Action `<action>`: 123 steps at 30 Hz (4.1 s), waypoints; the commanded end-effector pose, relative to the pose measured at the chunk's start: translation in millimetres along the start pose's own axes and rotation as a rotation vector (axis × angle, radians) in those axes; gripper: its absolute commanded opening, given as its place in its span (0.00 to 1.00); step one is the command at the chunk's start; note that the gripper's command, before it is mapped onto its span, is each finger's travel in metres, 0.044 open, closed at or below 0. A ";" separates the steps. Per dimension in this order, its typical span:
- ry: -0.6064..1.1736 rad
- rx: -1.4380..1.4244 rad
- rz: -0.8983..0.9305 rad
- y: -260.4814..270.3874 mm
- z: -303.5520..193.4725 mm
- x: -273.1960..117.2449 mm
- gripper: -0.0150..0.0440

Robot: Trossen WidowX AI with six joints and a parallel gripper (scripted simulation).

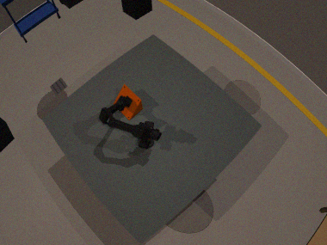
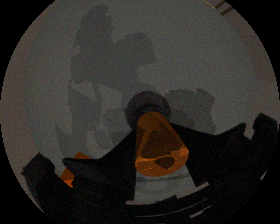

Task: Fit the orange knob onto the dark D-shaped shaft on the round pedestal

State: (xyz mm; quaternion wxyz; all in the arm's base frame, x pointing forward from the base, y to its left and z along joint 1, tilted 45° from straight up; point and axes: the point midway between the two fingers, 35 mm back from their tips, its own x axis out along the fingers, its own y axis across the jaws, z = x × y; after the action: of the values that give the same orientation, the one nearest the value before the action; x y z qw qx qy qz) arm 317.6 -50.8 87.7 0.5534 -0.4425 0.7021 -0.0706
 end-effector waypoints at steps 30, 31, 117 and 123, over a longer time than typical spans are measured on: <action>0.000 -0.213 -0.002 0.0 -0.4 0.2 0.25; 0.000 -0.213 -0.002 -0.2 -0.3 0.4 0.25; 0.001 -0.632 -0.002 -0.9 0.1 0.6 0.25; 0.001 -0.632 -0.002 -1.5 0.7 0.7 0.25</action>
State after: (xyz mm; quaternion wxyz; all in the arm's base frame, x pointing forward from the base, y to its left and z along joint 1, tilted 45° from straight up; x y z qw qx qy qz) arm 318.1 -51.1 87.9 0.3899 -0.5915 0.6897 0.1496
